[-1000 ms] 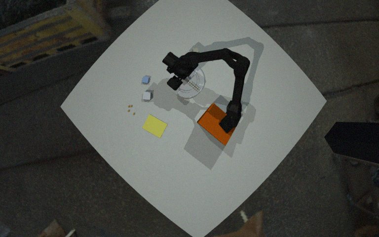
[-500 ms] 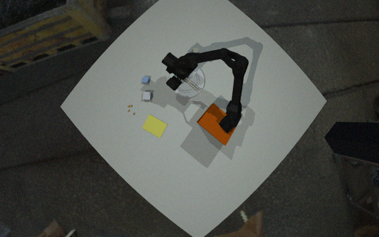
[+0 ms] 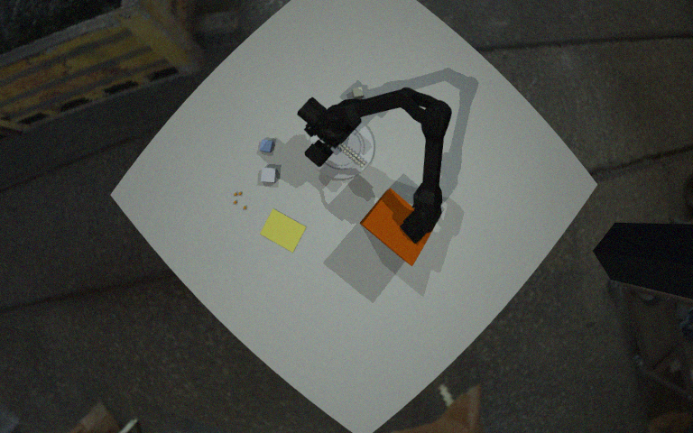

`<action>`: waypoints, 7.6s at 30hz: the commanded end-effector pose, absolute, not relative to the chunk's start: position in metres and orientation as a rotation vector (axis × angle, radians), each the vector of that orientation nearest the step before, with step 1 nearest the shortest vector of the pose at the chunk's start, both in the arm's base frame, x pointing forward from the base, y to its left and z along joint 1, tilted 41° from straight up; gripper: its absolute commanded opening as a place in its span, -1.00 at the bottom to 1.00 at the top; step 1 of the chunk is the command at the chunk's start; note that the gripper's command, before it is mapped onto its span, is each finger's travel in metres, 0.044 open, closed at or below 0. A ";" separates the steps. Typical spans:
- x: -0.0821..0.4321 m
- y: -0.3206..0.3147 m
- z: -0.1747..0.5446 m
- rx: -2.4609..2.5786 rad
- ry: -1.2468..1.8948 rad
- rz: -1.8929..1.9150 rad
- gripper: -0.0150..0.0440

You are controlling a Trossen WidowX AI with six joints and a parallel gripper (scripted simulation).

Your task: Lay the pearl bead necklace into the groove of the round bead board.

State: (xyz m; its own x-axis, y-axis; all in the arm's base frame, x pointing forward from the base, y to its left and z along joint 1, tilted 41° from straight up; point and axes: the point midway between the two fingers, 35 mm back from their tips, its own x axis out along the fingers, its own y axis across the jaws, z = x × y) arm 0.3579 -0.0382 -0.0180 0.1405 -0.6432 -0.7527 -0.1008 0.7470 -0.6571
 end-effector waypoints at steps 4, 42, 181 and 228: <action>0.357 -0.042 -0.024 -0.676 1.404 -0.435 0.36; 0.357 -0.041 -0.022 -0.666 1.401 -0.437 -0.49; 0.281 -0.054 -0.024 -0.667 1.405 -0.442 0.36; 0.281 -0.055 -0.024 -0.659 1.400 -0.445 -0.49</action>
State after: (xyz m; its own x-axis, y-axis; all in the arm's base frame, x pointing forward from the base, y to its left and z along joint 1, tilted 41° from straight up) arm 0.2810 -0.0550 -0.0244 0.1336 -0.6462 -0.7514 -0.0955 0.7463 -0.6588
